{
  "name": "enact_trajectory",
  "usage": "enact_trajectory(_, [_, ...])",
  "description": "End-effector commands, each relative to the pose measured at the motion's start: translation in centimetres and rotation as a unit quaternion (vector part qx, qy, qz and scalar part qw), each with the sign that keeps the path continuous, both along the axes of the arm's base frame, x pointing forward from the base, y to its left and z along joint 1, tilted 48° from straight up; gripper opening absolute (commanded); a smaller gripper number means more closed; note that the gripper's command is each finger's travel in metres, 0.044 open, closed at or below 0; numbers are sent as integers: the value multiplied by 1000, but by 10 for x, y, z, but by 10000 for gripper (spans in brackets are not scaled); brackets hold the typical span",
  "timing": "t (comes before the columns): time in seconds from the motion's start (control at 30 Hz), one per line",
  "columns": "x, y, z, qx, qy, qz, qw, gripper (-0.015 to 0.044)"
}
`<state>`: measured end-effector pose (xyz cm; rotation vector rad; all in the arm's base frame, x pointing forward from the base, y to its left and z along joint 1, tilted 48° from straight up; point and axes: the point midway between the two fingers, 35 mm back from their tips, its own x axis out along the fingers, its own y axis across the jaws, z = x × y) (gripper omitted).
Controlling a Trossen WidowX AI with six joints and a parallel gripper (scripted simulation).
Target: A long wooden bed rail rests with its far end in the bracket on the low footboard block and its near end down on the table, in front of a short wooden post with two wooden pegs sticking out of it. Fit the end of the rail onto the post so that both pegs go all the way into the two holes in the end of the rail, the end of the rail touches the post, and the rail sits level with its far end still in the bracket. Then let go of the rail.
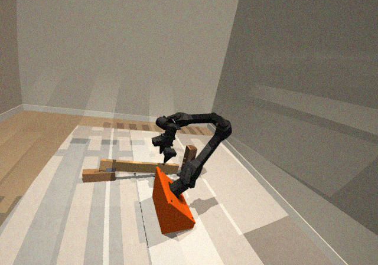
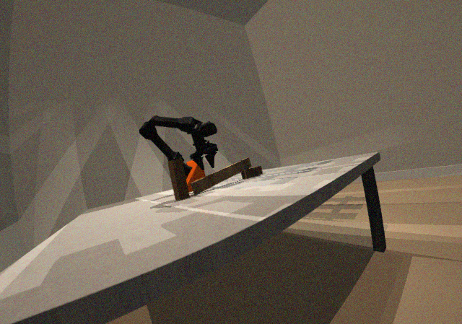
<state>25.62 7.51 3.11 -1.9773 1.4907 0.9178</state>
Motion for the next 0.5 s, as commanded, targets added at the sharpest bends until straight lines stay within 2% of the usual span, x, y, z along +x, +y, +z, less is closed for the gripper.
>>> enact_trajectory(0.0, [7, -40, 17, -65, -5, 18, 998, 440])
enact_trajectory(0.47, [8, -48, 9, -64, -5, 18, 998, 440])
